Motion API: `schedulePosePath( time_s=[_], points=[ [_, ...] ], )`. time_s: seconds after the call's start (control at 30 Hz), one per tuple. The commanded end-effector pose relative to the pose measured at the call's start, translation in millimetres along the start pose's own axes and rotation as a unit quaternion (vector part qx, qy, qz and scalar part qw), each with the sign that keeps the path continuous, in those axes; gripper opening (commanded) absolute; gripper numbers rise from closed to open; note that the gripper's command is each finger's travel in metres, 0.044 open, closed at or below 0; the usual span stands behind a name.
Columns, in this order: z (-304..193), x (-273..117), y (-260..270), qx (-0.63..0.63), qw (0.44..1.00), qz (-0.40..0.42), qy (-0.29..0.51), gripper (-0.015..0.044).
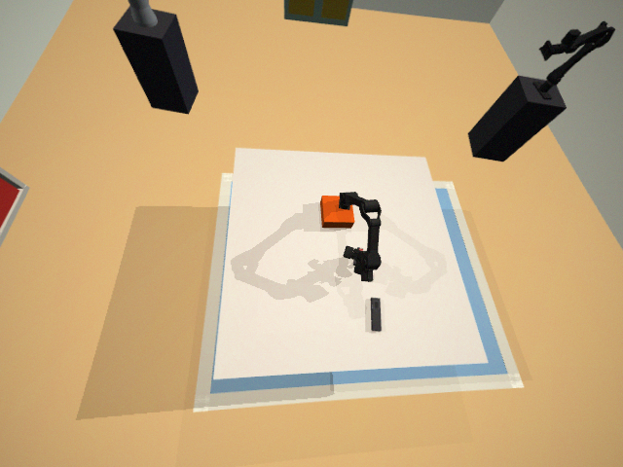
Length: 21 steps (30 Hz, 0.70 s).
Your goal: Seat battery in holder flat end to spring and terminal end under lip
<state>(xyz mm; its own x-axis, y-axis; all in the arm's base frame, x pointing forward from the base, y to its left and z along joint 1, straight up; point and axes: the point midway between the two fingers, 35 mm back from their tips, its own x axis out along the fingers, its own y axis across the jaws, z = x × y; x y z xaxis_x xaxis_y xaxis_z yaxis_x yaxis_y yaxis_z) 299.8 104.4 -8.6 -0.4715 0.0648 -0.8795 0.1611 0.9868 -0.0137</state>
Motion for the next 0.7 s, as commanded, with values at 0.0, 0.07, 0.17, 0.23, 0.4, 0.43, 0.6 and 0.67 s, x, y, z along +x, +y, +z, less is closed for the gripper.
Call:
schedulePosePath(
  time_s=[0.0, 0.07, 0.17, 0.23, 0.4, 0.43, 0.6, 0.67],
  points=[
    [3.8, -1.5, 0.4, -0.002, 1.000, 0.000, -0.002, 0.0080],
    [5.0, -2.0, 0.4, -0.002, 1.000, -0.001, -0.002, 0.0080],
    [6.8, -2.9, 0.4, -0.002, 1.000, -0.001, -0.002, 0.0080],
    [8.0, -3.5, 0.4, -0.002, 1.000, -0.001, -0.001, 0.0080],
    [10.5, -4.9, 0.4, -0.002, 1.000, -0.001, -0.001, 0.0080],
    [11.0, -5.1, 0.4, -0.002, 1.000, -0.001, -0.001, 0.0080],
    [13.4, -6.5, 0.4, -0.002, 1.000, -0.002, 0.000, 0.0080],
    [14.3, -7.0, 0.4, -0.002, 1.000, -0.002, 0.001, 0.0080]
  ],
)
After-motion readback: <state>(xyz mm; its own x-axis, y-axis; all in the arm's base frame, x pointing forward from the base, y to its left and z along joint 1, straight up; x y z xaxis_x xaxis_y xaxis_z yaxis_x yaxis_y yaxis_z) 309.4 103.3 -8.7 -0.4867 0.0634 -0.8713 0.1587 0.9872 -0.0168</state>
